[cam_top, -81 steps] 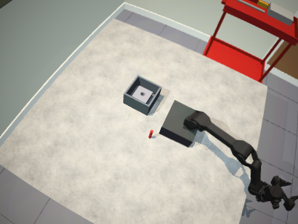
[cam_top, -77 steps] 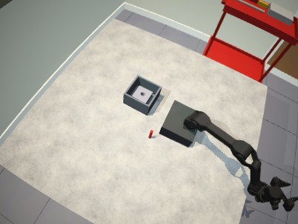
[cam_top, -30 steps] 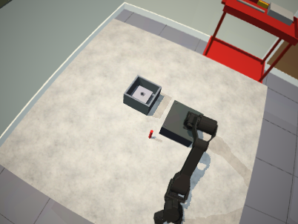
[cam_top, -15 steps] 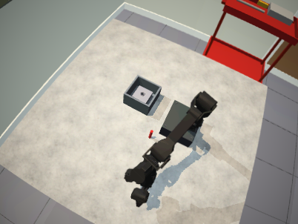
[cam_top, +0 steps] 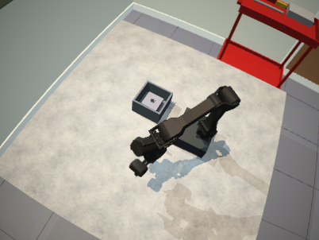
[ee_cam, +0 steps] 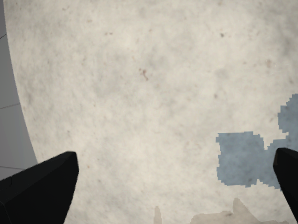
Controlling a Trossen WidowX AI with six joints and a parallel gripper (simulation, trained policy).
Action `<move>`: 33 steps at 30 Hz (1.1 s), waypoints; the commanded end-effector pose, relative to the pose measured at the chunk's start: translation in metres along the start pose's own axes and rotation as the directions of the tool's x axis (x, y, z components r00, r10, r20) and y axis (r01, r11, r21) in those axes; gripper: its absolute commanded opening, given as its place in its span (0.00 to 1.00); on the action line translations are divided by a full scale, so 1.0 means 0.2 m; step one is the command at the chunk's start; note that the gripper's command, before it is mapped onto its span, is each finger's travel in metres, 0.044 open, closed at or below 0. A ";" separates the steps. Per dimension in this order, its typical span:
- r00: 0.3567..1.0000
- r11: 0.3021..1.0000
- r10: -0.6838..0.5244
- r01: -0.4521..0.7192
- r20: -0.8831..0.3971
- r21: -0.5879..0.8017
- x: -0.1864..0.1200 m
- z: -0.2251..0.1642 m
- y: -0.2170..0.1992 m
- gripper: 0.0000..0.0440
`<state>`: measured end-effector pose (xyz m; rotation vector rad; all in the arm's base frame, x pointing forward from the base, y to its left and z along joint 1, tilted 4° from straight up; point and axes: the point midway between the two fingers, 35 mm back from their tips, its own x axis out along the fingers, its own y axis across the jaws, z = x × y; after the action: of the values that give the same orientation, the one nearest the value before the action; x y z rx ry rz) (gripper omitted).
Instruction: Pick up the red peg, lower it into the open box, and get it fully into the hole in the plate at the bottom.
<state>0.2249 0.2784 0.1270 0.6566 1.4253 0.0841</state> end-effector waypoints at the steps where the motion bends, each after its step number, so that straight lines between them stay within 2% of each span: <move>1: 0.994 0.994 -0.095 0.093 0.047 0.053 -0.05 0.08 -0.16 1.00; 10: 0.946 0.934 -0.314 0.293 0.079 0.207 -0.14 0.17 -0.50 1.00; 17: 0.896 0.863 -0.440 0.403 0.061 0.306 -0.14 0.17 -0.71 1.00; 26: 0.837 0.772 -0.546 0.488 0.033 0.407 -0.05 0.16 -0.93 1.00; 33: 0.822 0.743 -0.568 0.487 0.047 0.459 0.07 0.15 -1.05 1.00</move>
<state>0.1882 0.1049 0.0288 0.5571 1.4267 -0.7254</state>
